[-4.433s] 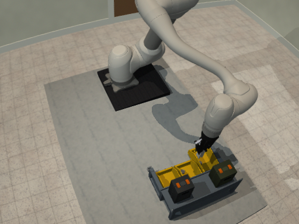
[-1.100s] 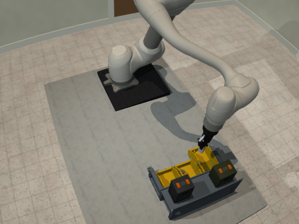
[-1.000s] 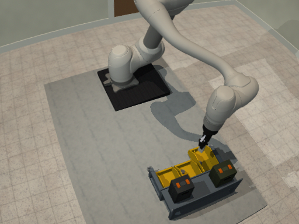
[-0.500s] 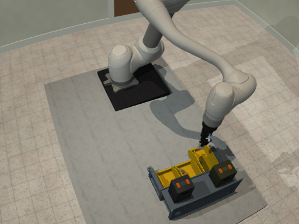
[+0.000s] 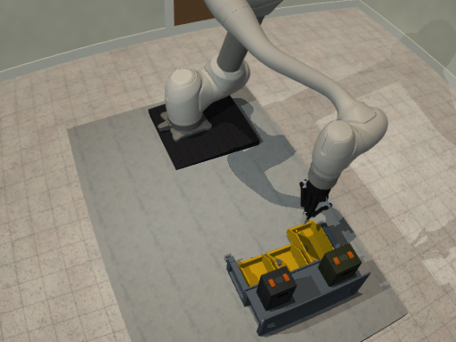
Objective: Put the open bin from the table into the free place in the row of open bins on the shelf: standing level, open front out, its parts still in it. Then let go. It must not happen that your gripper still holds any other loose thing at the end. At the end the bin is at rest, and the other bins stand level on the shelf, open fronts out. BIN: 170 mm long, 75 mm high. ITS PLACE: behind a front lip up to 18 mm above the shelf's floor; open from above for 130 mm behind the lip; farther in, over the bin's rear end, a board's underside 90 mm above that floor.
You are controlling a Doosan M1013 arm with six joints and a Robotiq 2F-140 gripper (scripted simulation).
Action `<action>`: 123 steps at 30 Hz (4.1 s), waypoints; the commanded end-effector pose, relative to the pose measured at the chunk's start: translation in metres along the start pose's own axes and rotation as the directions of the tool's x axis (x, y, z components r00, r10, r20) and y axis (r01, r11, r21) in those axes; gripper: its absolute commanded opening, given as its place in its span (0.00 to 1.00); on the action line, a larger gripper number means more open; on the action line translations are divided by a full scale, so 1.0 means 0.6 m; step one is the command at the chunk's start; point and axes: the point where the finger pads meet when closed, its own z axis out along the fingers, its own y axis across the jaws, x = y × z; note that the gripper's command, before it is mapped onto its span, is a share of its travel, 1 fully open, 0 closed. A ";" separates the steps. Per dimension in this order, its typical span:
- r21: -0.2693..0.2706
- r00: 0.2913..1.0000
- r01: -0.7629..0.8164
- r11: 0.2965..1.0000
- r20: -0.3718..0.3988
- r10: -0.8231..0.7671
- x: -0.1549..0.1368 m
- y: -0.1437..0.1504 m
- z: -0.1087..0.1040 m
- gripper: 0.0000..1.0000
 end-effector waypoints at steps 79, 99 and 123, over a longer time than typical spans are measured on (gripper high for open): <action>-0.033 -0.963 0.271 -0.962 -0.011 -0.271 -0.077 0.110 0.034 0.00; -0.033 -0.963 0.271 -0.962 -0.011 -0.271 -0.077 0.110 0.034 0.00; -0.034 -0.963 0.271 -0.962 -0.012 -0.271 -0.077 0.109 0.061 0.00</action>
